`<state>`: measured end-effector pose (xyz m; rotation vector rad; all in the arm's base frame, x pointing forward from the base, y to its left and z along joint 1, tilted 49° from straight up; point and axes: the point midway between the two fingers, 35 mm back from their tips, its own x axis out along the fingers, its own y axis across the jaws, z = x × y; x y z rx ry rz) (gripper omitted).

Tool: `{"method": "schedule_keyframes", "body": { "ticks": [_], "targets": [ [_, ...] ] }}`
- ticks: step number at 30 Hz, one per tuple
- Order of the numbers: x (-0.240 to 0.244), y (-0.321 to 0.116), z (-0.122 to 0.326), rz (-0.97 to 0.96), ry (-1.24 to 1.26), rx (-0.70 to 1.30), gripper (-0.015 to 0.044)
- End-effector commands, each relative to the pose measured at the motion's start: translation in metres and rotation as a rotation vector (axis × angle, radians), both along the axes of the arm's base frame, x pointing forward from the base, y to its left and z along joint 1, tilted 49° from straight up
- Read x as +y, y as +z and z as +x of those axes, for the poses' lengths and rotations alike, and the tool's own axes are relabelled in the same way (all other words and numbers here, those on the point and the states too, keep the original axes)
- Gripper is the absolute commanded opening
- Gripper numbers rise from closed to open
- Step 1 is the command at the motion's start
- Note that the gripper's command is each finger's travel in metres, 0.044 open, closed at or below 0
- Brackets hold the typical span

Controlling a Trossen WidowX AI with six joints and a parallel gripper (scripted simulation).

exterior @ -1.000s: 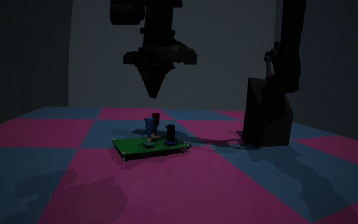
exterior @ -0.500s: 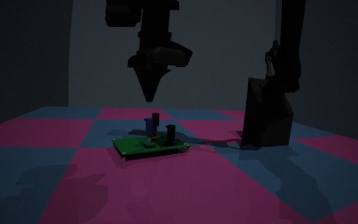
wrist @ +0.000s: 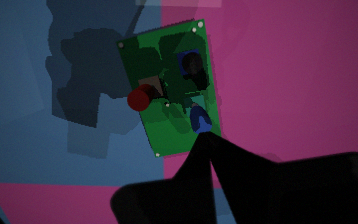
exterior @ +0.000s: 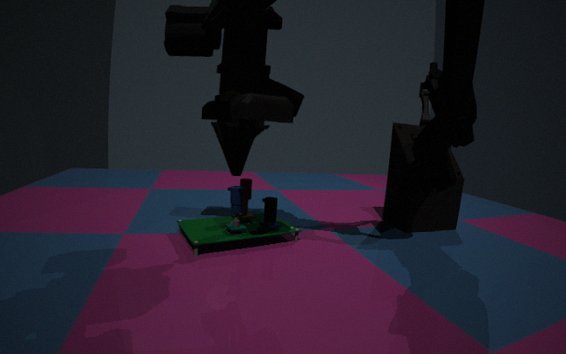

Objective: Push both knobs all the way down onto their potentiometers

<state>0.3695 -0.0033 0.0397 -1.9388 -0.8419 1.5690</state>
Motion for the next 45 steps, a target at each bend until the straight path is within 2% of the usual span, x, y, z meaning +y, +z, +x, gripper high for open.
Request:
{"method": "schedule_keyframes", "body": {
  "ticks": [1,45],
  "targets": [
    [0.0055,-0.0055,-0.0011,0.007,-0.003,0.011,0.0],
    [0.0117,-0.0109,-0.0001,0.008,-0.003,0.011,0.0]
  ]
}}
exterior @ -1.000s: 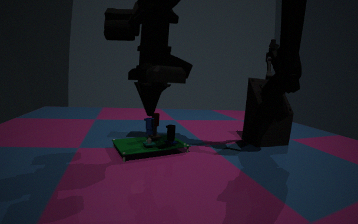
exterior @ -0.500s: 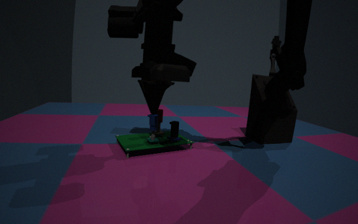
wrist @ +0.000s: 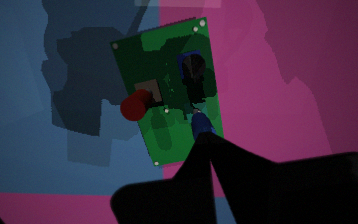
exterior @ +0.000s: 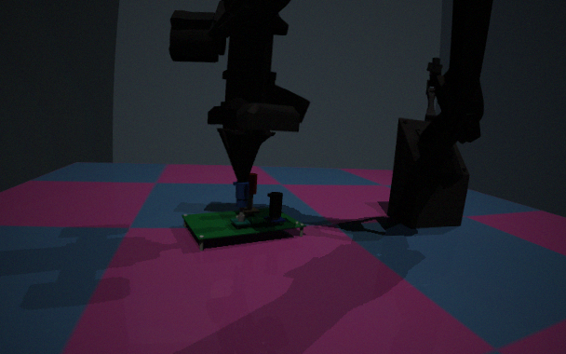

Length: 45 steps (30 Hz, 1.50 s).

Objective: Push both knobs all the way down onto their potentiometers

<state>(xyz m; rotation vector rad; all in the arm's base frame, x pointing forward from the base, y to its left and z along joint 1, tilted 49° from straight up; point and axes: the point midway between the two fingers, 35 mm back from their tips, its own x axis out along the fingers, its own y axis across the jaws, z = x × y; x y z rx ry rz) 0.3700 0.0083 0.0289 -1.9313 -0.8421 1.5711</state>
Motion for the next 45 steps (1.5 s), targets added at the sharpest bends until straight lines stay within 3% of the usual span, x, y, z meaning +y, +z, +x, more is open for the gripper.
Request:
{"method": "schedule_keyframes", "body": {
  "ticks": [1,45],
  "targets": [
    [0.0,-0.0001,-0.0006,0.004,-0.003,0.005,0.0],
    [0.0095,-0.0085,0.0011,0.005,-0.003,0.005,0.0]
  ]
}}
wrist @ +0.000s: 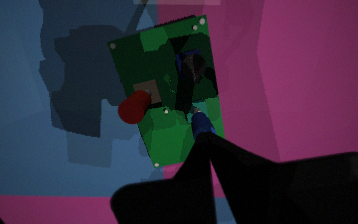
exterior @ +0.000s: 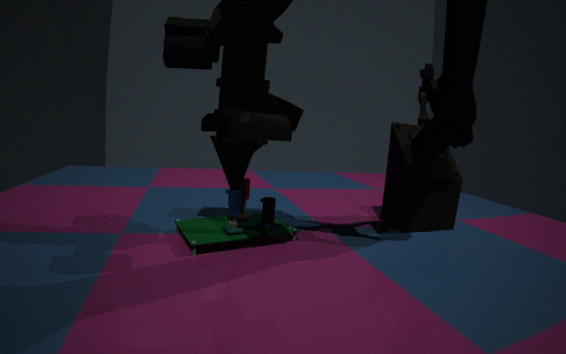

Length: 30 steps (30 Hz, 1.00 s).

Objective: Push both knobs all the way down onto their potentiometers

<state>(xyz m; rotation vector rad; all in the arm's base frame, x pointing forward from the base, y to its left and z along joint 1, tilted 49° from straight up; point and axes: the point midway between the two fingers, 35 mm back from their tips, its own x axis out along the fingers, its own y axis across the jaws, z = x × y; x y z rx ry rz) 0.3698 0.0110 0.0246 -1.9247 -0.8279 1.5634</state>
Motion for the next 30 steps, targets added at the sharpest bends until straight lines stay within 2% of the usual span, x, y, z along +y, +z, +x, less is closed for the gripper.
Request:
{"method": "schedule_keyframes", "body": {
  "ticks": [1,30],
  "targets": [
    [0.0069,-0.0042,0.0013,0.0,0.011,0.0,0.0],
    [0.0132,-0.0098,0.0025,0.0,0.011,0.0,0.0]
  ]
}}
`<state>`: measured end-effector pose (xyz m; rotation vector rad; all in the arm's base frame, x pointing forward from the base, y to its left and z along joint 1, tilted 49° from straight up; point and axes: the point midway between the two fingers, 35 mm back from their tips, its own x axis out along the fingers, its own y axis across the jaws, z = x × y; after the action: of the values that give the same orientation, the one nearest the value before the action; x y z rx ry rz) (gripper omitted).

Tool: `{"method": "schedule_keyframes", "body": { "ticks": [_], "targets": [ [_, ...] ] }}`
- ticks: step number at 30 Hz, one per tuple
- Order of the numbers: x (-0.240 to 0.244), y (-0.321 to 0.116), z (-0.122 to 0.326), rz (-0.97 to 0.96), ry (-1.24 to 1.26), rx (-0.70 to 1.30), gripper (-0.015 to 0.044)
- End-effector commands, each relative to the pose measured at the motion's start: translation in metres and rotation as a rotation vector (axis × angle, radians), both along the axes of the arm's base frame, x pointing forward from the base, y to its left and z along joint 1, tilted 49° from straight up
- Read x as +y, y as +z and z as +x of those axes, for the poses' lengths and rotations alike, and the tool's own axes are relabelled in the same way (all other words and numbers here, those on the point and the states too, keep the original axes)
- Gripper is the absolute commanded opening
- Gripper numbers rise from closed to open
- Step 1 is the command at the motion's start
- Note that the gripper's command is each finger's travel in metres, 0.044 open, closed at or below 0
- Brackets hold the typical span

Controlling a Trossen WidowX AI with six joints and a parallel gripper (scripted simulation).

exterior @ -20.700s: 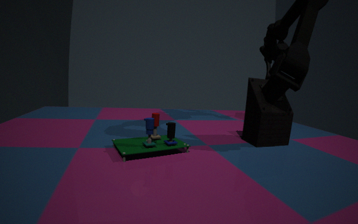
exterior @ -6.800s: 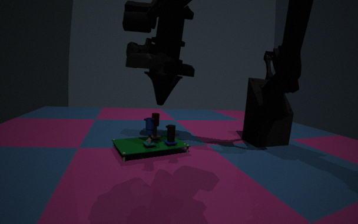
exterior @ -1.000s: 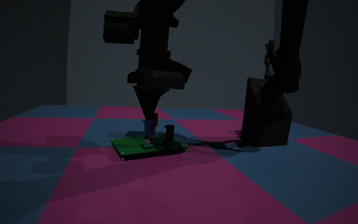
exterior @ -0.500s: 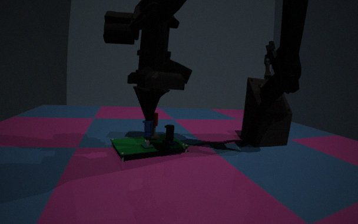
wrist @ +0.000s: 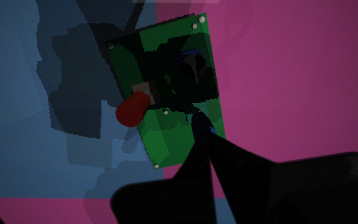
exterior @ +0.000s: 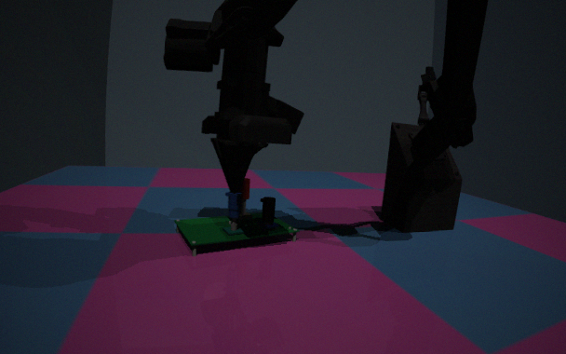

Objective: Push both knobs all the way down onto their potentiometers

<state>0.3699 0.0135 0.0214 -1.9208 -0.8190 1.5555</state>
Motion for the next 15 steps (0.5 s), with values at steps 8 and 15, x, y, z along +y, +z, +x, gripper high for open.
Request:
{"method": "schedule_keyframes", "body": {
  "ticks": [8,15],
  "targets": [
    [0.0109,-0.0067,0.0024,-0.005,0.021,-0.002,0.0],
    [0.0131,-0.0088,0.0028,-0.005,0.021,-0.002,0.0]
  ]
}}
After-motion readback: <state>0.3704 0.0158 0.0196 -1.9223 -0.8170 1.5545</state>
